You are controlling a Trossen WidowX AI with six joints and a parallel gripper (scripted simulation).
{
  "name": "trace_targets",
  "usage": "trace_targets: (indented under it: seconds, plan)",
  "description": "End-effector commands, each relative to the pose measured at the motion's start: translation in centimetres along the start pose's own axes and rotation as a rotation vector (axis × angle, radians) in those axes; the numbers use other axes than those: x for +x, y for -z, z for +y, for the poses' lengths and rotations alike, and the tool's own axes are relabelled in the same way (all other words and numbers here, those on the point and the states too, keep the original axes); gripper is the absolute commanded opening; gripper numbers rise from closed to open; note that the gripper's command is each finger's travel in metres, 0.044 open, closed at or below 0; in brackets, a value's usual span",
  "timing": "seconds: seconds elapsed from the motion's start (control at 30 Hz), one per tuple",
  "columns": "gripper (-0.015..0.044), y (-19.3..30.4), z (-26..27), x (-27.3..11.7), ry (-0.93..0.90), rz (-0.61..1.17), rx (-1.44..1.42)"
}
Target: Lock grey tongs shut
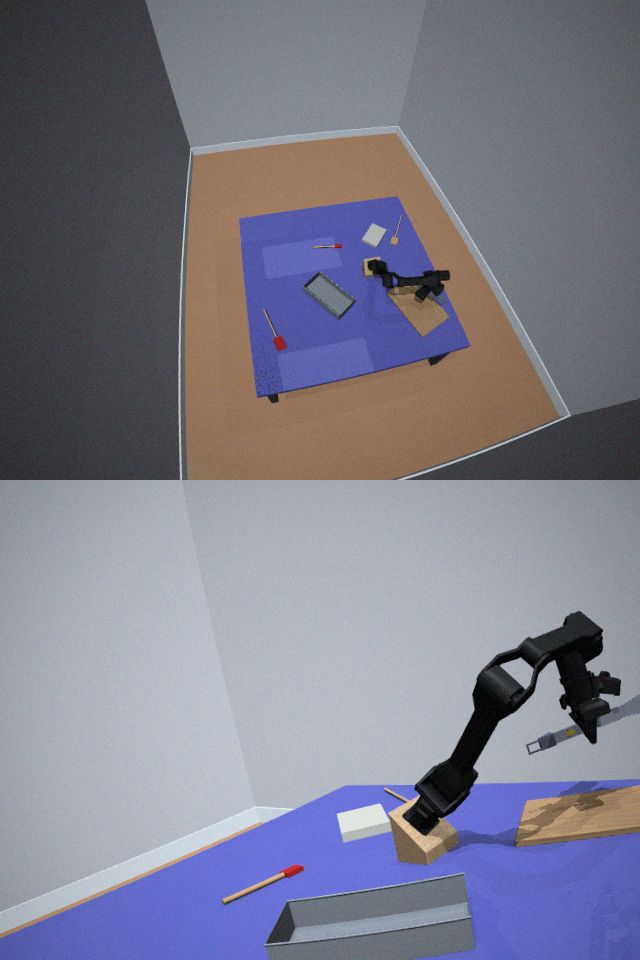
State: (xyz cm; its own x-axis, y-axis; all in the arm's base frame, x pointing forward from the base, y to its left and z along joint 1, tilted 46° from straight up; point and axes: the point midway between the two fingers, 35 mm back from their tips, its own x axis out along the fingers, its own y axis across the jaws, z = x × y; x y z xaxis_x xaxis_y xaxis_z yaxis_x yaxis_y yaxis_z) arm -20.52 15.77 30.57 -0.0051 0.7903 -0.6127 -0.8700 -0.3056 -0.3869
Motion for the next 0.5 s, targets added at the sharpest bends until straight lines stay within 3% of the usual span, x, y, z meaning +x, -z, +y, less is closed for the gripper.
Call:
trace_targets:
  seconds: [0.0,0.47]
  plan:
    - [-0.015,0.05,-0.36,-0.3,0.011,0.029,0.013]
    - [-0.015,0.08,-0.27,0.2,0.013,0.037,0.014]
